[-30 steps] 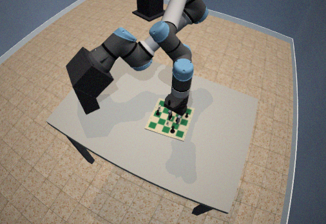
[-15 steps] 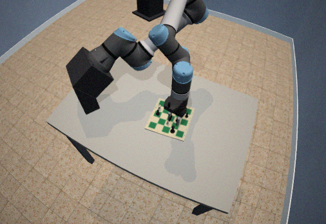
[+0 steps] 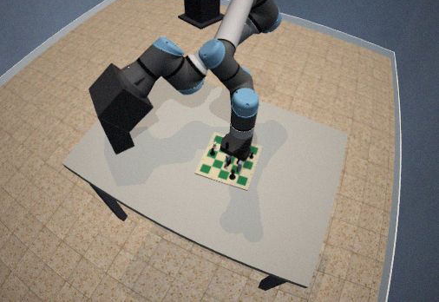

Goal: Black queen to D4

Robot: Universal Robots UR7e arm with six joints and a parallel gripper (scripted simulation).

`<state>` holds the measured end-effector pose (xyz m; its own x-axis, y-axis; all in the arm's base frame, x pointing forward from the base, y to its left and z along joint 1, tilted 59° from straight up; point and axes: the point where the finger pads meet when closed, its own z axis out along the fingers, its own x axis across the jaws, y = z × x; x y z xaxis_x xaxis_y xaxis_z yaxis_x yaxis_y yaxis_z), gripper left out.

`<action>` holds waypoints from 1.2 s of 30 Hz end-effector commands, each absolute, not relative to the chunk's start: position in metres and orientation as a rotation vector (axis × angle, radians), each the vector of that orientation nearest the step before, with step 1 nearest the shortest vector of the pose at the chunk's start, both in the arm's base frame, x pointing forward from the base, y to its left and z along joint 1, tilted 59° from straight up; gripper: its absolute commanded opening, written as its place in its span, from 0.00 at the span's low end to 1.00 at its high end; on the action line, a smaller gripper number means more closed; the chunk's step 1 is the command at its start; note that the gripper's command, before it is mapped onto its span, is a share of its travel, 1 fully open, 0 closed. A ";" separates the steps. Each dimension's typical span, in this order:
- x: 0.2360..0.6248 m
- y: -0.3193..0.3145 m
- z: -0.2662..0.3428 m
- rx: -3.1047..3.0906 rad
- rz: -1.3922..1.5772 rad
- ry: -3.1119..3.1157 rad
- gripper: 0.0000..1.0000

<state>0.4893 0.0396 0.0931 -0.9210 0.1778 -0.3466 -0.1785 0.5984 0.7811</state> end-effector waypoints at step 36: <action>0.495 0.051 0.085 0.000 1.253 2.438 0.79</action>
<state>0.4943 0.0513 0.0852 -0.9210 0.1778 -0.3467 -0.1785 0.5984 0.7811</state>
